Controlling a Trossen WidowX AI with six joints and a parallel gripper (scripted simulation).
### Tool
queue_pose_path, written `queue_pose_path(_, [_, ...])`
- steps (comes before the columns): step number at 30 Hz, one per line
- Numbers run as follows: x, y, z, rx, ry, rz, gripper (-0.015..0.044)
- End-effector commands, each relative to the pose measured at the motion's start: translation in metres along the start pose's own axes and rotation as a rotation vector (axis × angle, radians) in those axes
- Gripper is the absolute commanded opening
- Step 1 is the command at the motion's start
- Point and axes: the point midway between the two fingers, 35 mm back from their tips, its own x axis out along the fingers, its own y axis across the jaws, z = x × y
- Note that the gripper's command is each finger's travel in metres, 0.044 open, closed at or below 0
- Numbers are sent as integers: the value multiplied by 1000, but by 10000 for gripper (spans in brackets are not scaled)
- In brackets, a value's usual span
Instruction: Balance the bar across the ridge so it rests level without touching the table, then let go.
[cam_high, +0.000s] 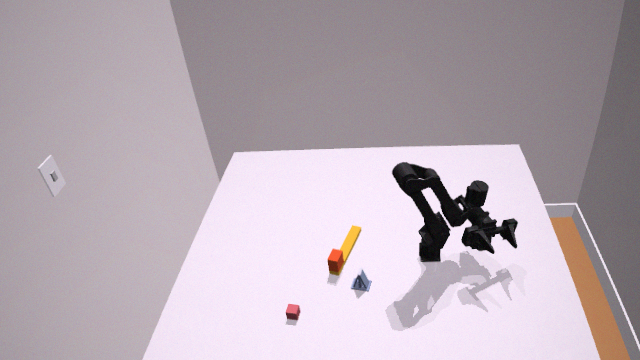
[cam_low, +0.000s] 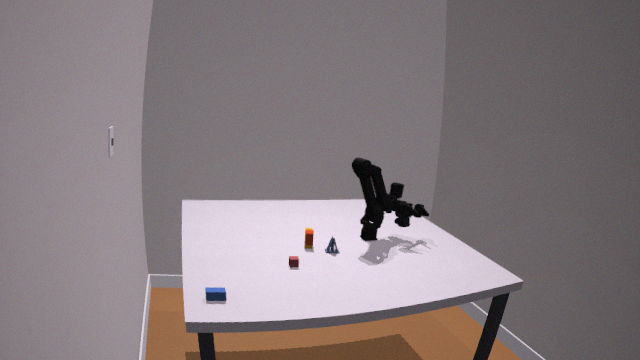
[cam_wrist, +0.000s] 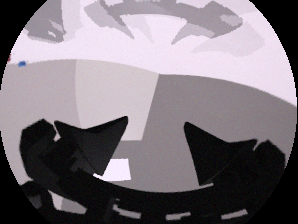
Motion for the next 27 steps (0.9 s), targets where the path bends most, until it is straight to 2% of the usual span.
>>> queue_pose_path(1, [0, 0, 0, -1, 0, -2, 374])
queue_pose_path(3, [-2, -3, -1, -9, 2, -16, 321])
queue_pose_path(4, [-3, -6, -1, -16, 3, -29, 315])
queue_pose_path(15, [-32, -52, -12, -159, 42, -262, 315])
queue_pose_path(27, [-79, -95, -22, -328, 119, -524, 315])
